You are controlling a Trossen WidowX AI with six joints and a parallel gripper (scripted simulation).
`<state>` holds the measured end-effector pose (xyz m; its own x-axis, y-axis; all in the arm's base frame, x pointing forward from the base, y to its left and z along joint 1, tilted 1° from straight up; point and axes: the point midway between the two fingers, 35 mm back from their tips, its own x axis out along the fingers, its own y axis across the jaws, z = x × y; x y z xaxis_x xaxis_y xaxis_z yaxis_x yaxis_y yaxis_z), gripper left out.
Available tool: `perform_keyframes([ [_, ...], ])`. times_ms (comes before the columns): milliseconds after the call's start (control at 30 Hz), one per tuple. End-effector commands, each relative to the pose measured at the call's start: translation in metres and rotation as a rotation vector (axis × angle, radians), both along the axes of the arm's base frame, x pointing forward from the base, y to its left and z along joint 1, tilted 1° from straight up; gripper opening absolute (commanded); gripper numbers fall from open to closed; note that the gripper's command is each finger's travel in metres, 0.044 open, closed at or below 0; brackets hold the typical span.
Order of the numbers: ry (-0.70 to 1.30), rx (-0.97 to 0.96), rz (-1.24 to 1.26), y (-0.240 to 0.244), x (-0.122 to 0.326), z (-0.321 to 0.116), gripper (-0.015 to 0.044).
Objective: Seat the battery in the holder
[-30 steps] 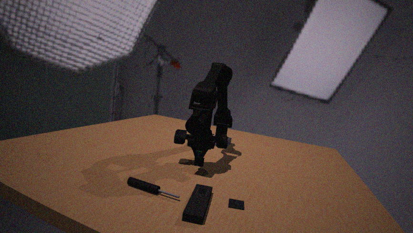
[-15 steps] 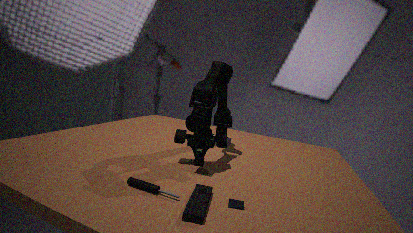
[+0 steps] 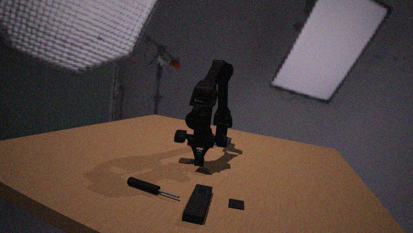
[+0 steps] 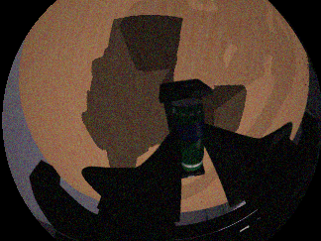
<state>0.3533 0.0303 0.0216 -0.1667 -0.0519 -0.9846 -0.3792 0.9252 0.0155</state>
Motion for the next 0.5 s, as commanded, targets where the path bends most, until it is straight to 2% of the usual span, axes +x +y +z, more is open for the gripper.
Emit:
perform_keyframes([
  [0, -0.026, 0.018, 0.002, 0.0017, 0.0023, -0.0014, 0.0075],
  [467, -0.081, 0.039, 0.005, 0.0009, -0.0006, -0.0025, 0.0075],
])
